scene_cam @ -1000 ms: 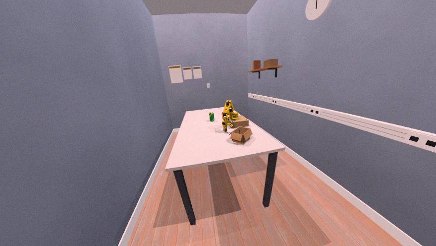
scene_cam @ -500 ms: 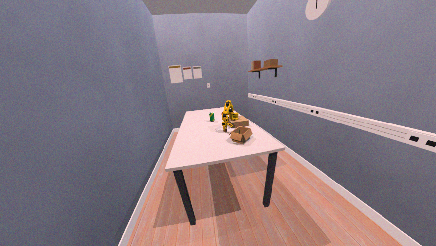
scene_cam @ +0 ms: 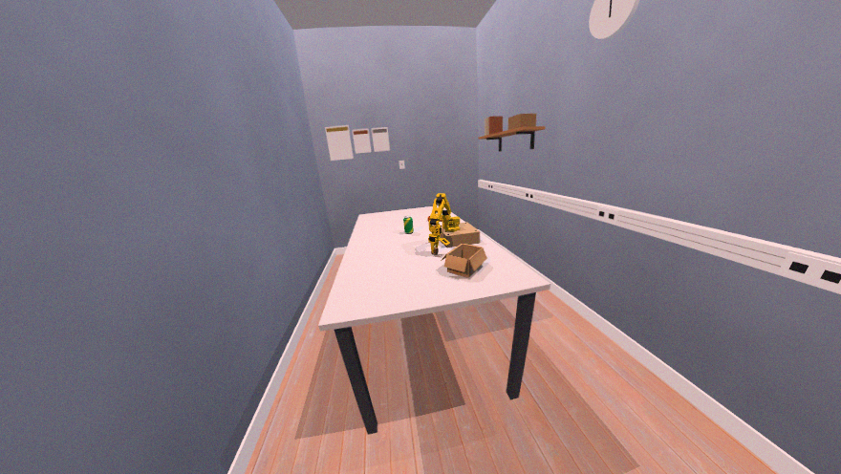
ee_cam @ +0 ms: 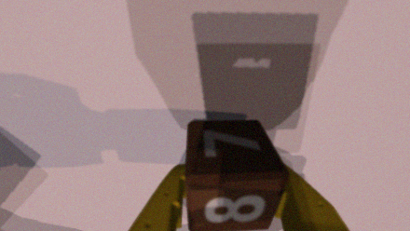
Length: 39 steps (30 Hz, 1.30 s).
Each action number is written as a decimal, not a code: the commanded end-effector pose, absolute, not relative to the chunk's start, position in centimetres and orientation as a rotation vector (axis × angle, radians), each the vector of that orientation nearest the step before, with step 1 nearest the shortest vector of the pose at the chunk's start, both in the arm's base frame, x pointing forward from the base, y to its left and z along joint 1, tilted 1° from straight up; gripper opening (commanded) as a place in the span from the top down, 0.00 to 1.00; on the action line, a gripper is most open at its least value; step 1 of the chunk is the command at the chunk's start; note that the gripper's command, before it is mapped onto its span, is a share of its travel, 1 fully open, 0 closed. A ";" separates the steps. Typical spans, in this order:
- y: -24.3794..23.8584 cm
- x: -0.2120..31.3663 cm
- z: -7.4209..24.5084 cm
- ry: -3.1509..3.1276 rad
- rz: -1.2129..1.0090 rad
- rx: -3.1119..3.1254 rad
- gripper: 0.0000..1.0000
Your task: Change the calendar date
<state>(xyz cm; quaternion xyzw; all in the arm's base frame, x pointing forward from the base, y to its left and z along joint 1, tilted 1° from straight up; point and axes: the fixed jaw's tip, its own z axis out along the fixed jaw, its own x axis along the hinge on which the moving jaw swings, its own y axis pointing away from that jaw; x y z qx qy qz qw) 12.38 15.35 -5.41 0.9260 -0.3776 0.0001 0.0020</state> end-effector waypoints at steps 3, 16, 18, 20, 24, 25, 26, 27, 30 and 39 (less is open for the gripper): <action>15.3 12.1 -5.6 -1.168 -0.006 2.902 0.83; 15.3 12.1 -5.6 -1.168 -0.006 2.902 0.75; 15.3 12.1 -5.6 -1.168 -0.006 2.902 0.74; 15.3 12.1 -5.6 -1.168 -0.006 2.902 0.72; 15.3 12.1 -5.6 -1.168 -0.006 2.902 0.68; 15.3 12.1 -5.6 -1.168 -0.006 2.902 0.67; 15.3 12.1 -5.6 -1.168 -0.006 2.902 0.67; 15.3 12.1 -5.6 -1.168 -0.006 2.902 0.66; 15.3 12.1 -5.6 -1.168 -0.006 2.902 0.65; 15.3 12.1 -5.6 -1.168 -0.006 2.902 0.64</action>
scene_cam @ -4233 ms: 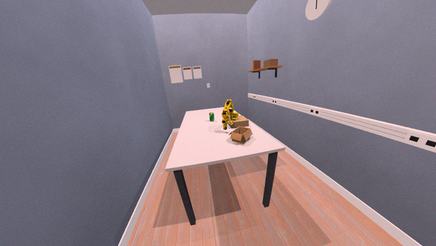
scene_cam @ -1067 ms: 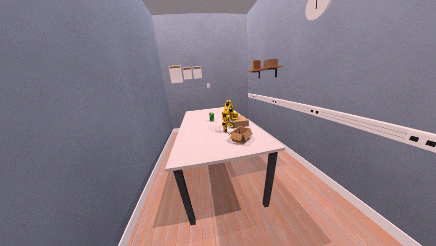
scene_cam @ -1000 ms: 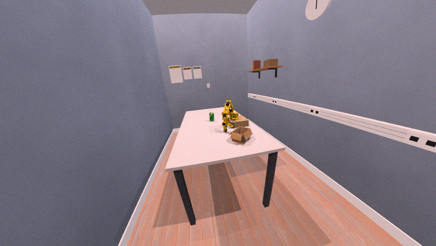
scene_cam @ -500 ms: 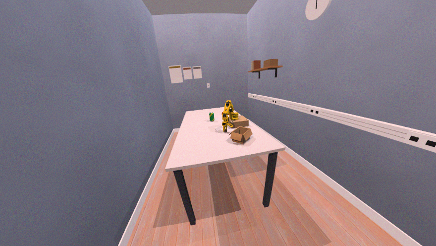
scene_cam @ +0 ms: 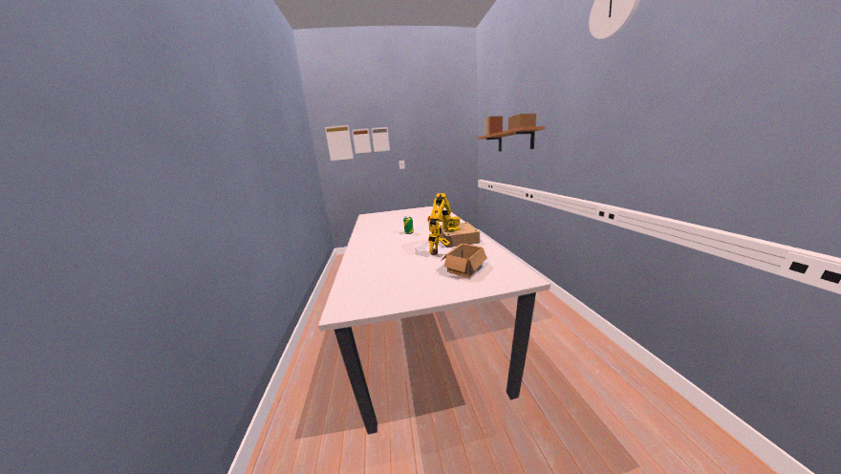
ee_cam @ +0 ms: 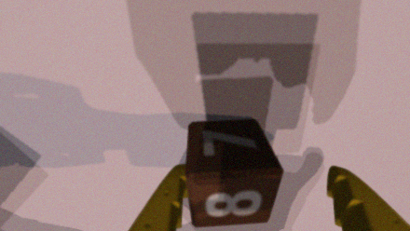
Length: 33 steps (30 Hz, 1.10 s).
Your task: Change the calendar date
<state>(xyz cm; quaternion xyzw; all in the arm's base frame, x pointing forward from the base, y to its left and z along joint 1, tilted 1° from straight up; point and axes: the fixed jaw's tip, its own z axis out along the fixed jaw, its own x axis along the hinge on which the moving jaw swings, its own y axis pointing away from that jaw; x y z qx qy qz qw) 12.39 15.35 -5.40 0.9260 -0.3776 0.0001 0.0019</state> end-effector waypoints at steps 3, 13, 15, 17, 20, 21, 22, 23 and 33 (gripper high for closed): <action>15.3 12.1 -5.3 -1.168 -0.006 2.902 0.64; 15.5 12.2 -2.7 -1.168 -0.006 2.902 0.64; 15.5 12.2 -2.3 -1.168 -0.006 2.902 0.64; 15.5 12.2 -1.6 -1.168 -0.006 2.902 0.64; 15.4 12.2 -0.7 -1.168 -0.006 2.902 0.64; 15.4 12.2 -0.4 -1.168 -0.006 2.902 0.64; 15.4 12.2 -0.2 -1.168 -0.006 2.902 0.64; 15.4 12.2 0.0 -1.168 -0.006 2.902 0.64; 15.3 12.1 0.3 -1.168 -0.006 2.902 0.64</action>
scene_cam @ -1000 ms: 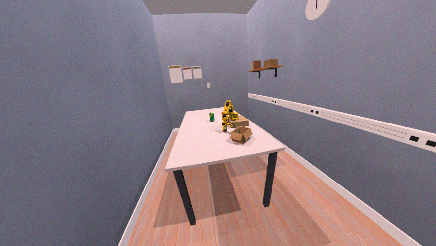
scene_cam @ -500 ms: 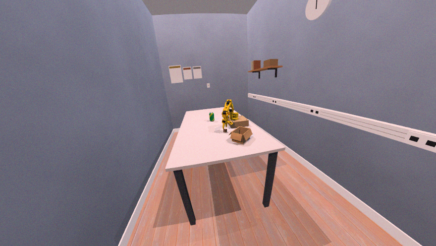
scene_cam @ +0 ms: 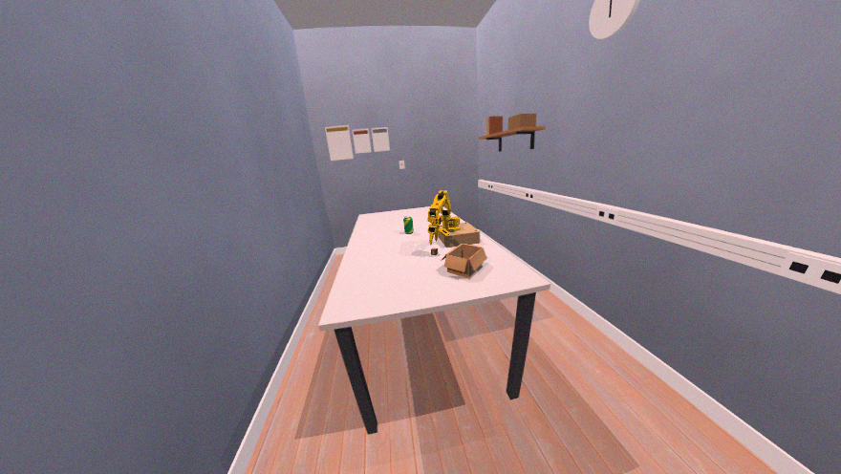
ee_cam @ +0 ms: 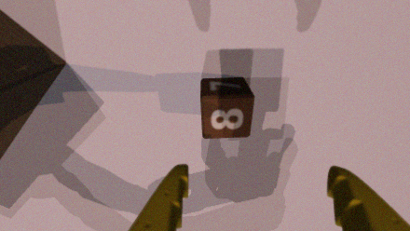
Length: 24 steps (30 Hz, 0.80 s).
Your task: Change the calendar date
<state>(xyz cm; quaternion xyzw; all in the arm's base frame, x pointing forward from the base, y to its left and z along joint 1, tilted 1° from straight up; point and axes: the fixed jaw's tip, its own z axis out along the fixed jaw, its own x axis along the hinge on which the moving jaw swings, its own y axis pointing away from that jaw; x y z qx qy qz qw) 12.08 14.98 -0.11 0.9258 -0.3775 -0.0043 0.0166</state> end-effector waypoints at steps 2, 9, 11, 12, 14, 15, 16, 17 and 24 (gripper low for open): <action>15.3 12.1 0.3 -1.168 -0.006 2.902 0.64; 15.3 12.1 0.3 -1.168 -0.006 2.902 0.64; 15.3 12.1 0.3 -1.168 -0.006 2.902 0.64; 15.3 12.1 0.3 -1.168 -0.006 2.902 0.64; 15.3 12.1 0.3 -1.168 -0.006 2.902 0.64; 15.3 12.1 0.3 -1.168 -0.006 2.902 0.64; 15.3 12.1 0.3 -1.168 -0.006 2.902 0.64; 15.4 12.1 0.4 -1.168 -0.005 2.904 0.64; 16.0 12.7 1.7 -1.197 0.031 2.975 0.64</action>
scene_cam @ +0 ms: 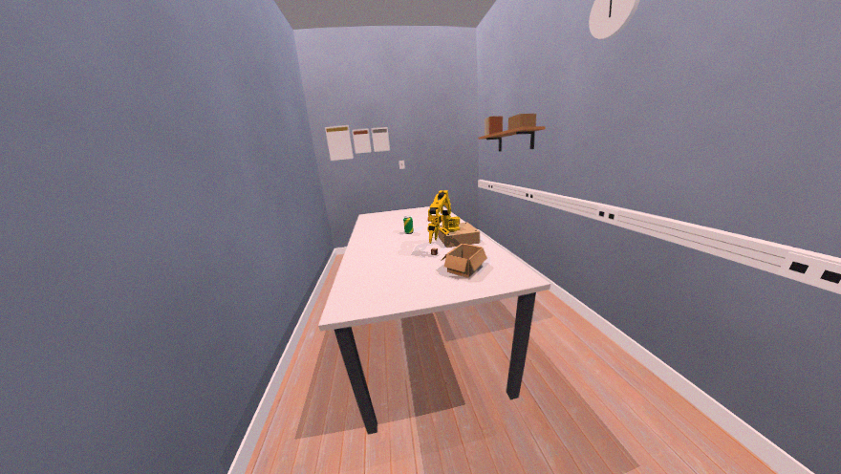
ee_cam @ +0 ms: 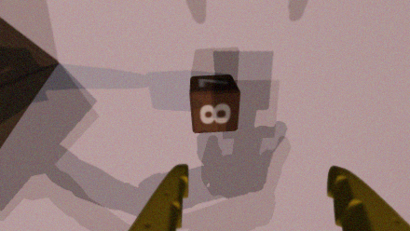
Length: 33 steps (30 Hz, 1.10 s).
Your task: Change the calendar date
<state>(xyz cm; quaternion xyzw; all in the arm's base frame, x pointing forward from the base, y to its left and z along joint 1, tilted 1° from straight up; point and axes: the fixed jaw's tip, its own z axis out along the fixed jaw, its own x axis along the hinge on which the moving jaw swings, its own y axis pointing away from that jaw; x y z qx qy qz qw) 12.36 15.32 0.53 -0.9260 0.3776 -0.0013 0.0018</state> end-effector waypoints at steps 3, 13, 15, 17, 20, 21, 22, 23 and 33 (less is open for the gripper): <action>16.6 13.1 3.1 1.121 -0.062 -2.785 0.65; 17.8 14.1 7.6 1.035 -0.152 -2.572 0.65; 18.0 14.2 8.4 1.019 -0.167 -2.532 0.65; 18.1 14.3 9.1 1.007 -0.178 -2.502 0.65; 18.1 14.3 9.6 0.998 -0.186 -2.480 0.65; 18.1 14.3 9.6 0.997 -0.187 -2.477 0.65; 18.1 14.3 9.7 0.996 -0.188 -2.476 0.65; 18.1 14.3 9.7 0.996 -0.188 -2.476 0.65; 17.9 14.6 9.7 1.015 -0.192 -2.469 0.65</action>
